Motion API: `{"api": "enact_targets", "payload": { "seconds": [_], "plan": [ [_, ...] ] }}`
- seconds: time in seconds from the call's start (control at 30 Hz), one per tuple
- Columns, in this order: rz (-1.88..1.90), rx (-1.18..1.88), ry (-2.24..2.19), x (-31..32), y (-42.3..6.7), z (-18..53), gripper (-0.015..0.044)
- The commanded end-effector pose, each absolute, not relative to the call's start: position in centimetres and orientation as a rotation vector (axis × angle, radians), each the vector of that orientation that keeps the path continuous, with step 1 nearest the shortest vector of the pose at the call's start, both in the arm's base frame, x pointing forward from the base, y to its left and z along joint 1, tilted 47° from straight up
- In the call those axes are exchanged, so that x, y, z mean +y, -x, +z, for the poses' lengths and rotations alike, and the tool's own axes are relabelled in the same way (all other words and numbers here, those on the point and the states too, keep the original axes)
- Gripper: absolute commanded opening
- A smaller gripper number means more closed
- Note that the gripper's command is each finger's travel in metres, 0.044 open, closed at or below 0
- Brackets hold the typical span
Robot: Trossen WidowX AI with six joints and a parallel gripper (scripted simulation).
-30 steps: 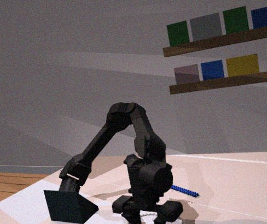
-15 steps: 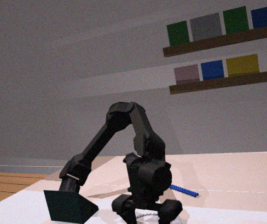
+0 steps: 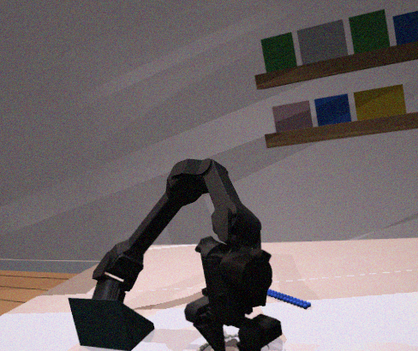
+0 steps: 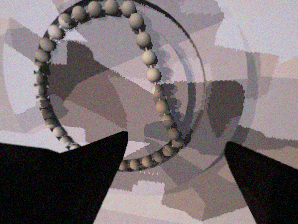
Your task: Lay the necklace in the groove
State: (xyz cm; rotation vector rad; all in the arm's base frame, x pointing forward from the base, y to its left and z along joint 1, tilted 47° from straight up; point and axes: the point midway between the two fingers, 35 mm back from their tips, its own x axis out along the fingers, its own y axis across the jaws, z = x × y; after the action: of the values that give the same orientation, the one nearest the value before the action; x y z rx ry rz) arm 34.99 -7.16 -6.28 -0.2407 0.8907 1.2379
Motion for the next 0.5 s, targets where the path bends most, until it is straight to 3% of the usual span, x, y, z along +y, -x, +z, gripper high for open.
{"api": "enact_targets", "payload": {
  "seconds": [0.0, 0.1, 0.47],
  "plan": [
    [1.031, 1.108, -0.08, -6.6, -35.3, -4.7, 0.0204],
    [0.869, 1.248, -0.305, -6.2, -35.4, -3.8, 0.0125],
    [0.268, 1.577, -1.001, -4.8, -35.6, -0.8, 0.012]
  ]
}}
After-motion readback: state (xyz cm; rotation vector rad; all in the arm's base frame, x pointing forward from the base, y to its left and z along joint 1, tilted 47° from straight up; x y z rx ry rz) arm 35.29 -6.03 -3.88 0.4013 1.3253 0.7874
